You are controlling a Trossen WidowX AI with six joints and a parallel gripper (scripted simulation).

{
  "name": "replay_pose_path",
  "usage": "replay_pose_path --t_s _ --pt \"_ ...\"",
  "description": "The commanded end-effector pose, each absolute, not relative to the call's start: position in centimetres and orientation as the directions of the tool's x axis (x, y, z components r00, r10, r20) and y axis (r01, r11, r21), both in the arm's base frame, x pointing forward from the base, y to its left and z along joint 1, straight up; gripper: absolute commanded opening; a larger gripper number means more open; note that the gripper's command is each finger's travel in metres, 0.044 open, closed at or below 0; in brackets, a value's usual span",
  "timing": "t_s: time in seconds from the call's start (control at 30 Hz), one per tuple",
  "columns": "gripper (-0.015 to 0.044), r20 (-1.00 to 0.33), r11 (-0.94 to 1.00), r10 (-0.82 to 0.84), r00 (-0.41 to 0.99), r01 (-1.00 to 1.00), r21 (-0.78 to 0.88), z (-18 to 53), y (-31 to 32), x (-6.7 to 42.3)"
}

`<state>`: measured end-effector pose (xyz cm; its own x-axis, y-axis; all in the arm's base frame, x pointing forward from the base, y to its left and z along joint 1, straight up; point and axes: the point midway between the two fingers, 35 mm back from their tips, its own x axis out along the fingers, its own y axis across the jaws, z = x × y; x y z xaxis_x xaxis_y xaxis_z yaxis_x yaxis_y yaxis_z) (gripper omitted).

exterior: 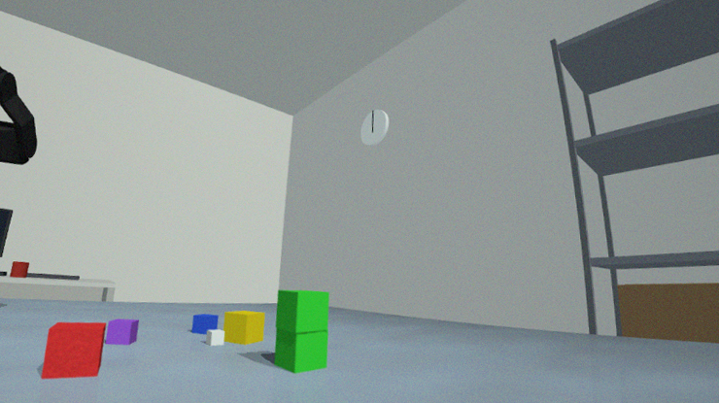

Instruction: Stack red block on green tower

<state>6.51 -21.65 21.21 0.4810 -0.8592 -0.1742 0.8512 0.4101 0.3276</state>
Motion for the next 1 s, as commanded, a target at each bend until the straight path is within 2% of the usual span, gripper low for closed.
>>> replay_pose_path --t_s 0.0,0.03,0.53,0.97 --pt "0.0426 -0.177 0.411 -0.857 0.483 0.85 0.328 21.2 -21.6 6.6" --pt "0.044 -0.186 0.415 -0.852 0.49 0.848 0.33 21.1 -21.6 6.8" --pt "0.044 -0.463 0.543 -0.618 0.636 0.771 0.334 17.7 -19.8 12.8" --pt "0.044 -0.691 0.695 -0.346 0.635 0.668 0.266 14.7 -15.9 17.2"
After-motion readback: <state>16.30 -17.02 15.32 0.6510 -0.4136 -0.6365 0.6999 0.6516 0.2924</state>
